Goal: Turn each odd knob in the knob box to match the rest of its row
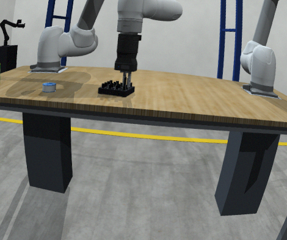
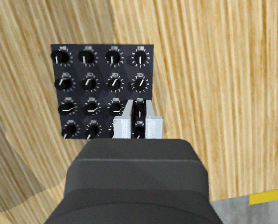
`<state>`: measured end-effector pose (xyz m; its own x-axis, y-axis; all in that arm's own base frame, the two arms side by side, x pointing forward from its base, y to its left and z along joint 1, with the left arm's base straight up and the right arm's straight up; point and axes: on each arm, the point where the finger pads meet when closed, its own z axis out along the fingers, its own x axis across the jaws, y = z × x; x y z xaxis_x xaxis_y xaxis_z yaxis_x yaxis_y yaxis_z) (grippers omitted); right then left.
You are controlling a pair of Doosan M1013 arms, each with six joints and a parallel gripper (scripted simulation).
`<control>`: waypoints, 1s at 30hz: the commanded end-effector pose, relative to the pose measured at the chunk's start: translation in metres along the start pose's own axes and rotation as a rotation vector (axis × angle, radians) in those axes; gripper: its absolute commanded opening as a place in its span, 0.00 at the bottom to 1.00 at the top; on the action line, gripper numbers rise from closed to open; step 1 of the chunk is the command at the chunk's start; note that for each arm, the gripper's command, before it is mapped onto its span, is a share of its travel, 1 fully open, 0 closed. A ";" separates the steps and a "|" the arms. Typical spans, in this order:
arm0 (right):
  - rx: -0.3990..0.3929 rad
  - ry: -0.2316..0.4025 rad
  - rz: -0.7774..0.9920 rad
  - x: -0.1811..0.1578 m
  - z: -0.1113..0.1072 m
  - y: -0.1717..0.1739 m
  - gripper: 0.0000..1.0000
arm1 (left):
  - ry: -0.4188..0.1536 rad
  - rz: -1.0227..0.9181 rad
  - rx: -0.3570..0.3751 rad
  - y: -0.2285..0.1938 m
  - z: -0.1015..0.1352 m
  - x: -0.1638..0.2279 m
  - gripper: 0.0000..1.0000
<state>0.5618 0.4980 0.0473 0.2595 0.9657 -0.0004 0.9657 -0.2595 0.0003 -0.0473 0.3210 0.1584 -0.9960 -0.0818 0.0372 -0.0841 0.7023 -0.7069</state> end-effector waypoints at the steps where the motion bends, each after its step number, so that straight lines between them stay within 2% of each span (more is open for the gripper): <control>1: 0.000 0.001 -0.016 0.000 -0.001 0.000 0.30 | 0.000 0.000 -0.001 0.000 -0.001 0.000 1.00; 18: 0.000 0.001 -0.032 0.000 -0.001 0.000 0.30 | 0.000 0.000 -0.001 0.000 -0.001 0.000 1.00; 19: 0.000 0.001 -0.032 0.000 -0.001 0.000 0.46 | 0.000 0.000 -0.001 0.000 -0.001 0.000 1.00; 30: 0.000 0.001 -0.032 0.000 -0.001 0.000 0.46 | 0.000 0.000 -0.001 0.000 -0.001 0.000 1.00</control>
<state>0.5618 0.4981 0.0473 0.2284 0.9736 -0.0002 0.9736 -0.2284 0.0000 -0.0473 0.3210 0.1584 -0.9960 -0.0818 0.0372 -0.0841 0.7023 -0.7069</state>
